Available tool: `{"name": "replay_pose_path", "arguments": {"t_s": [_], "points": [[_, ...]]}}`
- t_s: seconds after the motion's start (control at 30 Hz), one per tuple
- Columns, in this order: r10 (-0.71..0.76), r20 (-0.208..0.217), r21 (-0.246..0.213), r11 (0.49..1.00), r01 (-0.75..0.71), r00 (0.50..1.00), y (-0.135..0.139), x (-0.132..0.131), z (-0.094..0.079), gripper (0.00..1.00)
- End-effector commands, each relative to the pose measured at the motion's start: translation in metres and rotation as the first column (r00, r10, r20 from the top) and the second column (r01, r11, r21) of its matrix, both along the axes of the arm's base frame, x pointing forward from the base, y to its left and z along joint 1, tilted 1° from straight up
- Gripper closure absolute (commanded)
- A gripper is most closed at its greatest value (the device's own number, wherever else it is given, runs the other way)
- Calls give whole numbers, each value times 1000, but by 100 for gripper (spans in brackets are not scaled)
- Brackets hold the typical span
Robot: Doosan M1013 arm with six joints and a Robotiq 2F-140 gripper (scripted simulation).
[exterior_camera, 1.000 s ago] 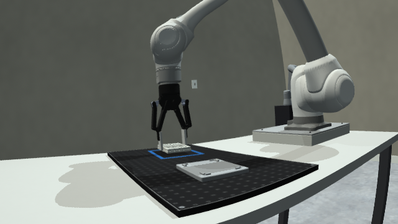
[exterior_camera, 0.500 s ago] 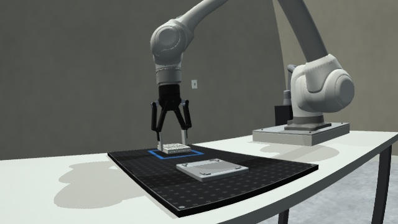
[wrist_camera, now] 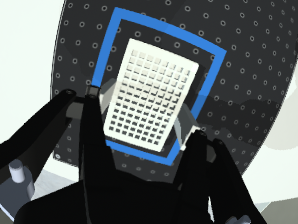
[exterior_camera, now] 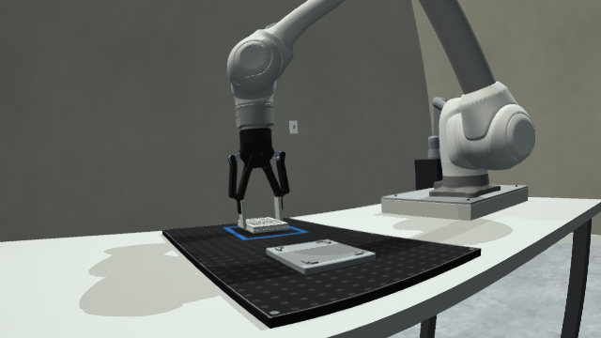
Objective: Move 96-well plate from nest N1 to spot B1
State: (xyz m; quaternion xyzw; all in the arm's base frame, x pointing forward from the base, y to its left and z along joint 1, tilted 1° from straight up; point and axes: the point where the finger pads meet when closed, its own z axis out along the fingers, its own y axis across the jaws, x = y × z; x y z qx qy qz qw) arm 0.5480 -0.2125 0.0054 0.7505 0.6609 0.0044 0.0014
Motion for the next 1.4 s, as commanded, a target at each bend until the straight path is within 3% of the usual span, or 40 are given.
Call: {"name": "replay_pose_path", "arguments": {"t_s": [0.0,1.37], "points": [[1,1,2,1000,-1,1000,2,0,-3,100],[1,1,2,1000,-1,1000,2,0,-9,100]]}}
